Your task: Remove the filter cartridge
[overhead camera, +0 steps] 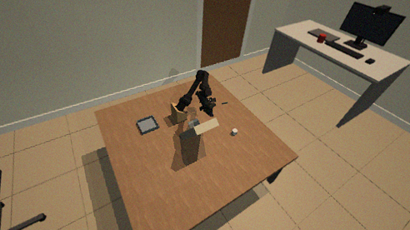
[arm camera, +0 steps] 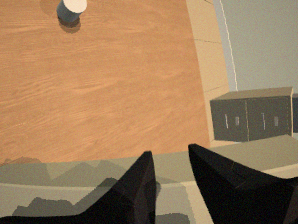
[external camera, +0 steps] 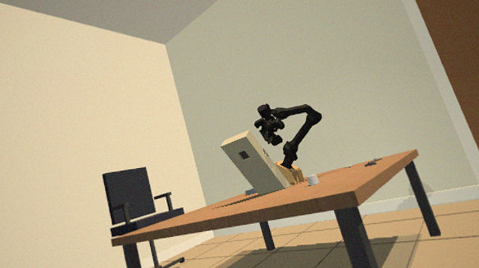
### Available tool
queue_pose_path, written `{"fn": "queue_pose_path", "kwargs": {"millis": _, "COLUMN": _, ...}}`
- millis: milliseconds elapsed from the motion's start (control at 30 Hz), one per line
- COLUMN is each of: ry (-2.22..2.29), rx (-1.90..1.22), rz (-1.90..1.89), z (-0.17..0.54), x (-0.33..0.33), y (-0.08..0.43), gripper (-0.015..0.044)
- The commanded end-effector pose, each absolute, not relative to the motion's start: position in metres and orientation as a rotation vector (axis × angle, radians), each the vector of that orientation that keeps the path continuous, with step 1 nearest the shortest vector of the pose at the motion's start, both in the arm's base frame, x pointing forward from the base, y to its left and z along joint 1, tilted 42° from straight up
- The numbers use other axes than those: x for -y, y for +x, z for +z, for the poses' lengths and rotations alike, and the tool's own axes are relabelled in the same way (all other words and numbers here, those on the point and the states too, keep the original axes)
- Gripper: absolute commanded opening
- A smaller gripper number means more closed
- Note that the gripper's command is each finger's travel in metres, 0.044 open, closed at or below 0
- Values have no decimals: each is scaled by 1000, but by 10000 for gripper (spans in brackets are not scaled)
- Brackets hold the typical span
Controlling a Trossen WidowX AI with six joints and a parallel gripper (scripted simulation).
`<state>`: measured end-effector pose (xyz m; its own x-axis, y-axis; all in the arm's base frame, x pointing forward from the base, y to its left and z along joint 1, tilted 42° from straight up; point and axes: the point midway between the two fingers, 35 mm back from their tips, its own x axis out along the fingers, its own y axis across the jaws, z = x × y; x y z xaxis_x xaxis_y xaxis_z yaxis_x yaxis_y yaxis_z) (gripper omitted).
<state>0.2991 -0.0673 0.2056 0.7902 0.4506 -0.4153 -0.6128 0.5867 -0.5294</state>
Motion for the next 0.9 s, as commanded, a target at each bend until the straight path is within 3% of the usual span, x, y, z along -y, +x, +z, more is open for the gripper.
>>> {"fn": "queue_pose_path", "kwargs": {"millis": 0, "ry": -805, "rx": -263, "rz": 551, "z": 185, "x": 114, "y": 288, "gripper": 104}}
{"fn": "queue_pose_path", "kwargs": {"millis": 233, "ry": -897, "rx": -287, "rz": 448, "z": 153, "x": 171, "y": 254, "gripper": 104}}
{"fn": "queue_pose_path", "kwargs": {"millis": 867, "ry": -901, "rx": -293, "rz": 450, "z": 143, "x": 169, "y": 271, "gripper": 104}}
